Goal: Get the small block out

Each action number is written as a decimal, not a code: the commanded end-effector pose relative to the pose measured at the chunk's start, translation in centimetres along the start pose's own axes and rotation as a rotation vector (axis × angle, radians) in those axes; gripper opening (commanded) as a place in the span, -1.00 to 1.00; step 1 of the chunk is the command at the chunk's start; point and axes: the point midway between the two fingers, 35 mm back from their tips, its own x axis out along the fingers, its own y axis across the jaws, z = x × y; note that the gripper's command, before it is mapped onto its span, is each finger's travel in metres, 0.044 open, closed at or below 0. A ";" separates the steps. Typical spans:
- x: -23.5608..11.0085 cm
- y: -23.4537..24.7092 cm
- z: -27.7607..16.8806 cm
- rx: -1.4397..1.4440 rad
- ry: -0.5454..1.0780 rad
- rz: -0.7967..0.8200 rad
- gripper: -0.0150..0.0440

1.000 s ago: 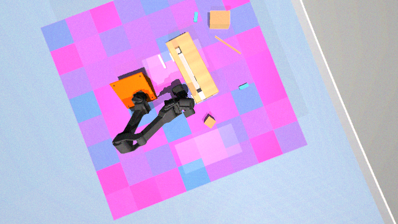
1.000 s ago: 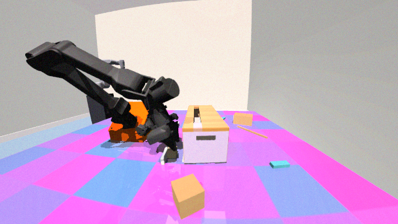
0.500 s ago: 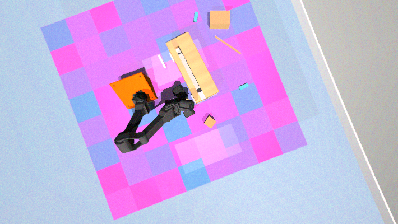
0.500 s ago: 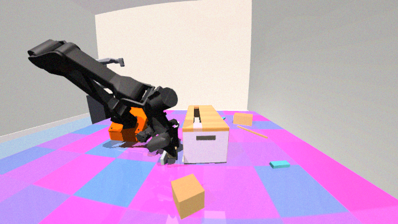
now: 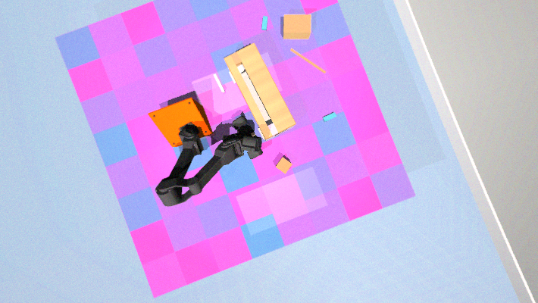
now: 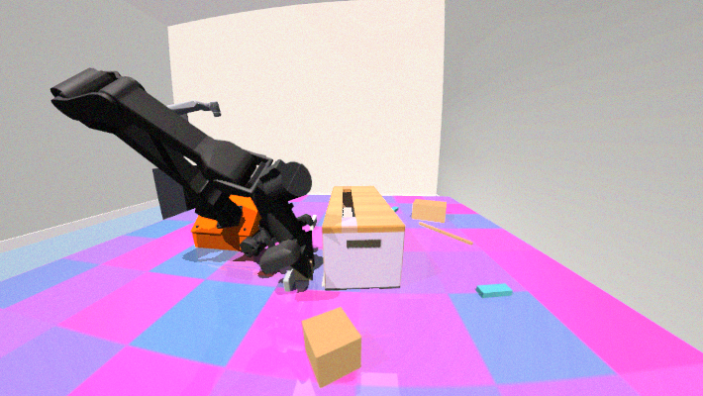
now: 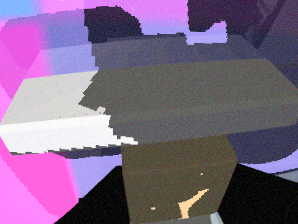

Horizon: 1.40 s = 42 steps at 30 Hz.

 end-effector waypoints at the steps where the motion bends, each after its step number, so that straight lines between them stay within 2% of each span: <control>1: 0.0 -0.2 0.1 -0.005 -0.003 -0.005 -0.31; 3: -0.5 -0.2 -0.2 -0.004 -0.003 -0.006 -0.48; 14: -5.3 0.0 -2.5 0.001 0.000 -0.004 -0.49; 20: -5.7 0.0 -2.6 -0.025 -0.001 -0.002 -0.49; 42: -7.0 -0.4 -2.7 -0.890 -0.041 0.002 -0.49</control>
